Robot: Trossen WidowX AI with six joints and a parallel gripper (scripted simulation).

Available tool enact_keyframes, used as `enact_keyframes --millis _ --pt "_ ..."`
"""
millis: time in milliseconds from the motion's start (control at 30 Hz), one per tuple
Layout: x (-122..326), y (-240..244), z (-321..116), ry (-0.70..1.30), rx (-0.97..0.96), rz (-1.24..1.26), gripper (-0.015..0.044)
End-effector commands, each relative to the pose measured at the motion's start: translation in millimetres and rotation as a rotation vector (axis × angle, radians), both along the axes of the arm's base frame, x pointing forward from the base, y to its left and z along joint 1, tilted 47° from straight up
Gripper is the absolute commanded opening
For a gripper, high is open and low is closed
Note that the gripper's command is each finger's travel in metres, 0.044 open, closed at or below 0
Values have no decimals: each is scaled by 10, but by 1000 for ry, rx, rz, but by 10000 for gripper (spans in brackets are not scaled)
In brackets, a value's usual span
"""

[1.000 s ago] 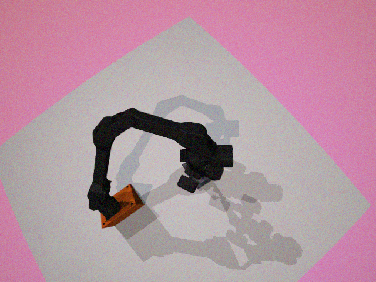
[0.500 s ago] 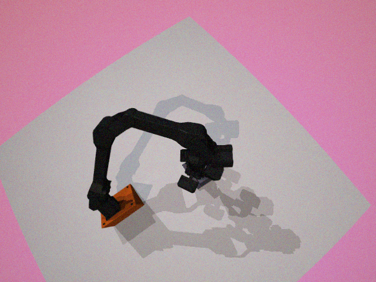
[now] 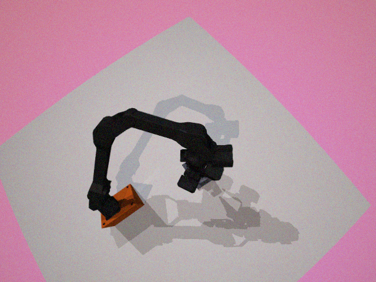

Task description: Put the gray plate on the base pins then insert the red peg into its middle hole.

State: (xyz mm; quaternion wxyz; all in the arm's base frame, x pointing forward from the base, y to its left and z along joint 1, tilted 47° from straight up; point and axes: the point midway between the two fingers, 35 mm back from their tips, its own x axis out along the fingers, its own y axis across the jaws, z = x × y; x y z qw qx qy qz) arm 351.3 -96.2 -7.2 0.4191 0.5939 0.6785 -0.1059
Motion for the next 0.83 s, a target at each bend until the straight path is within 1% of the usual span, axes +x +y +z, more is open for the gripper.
enact_keyframes --millis 0,800 --pt "-1 -9 9 2 1 -2 150" --pt "-34 -126 131 6 5 -8 150"
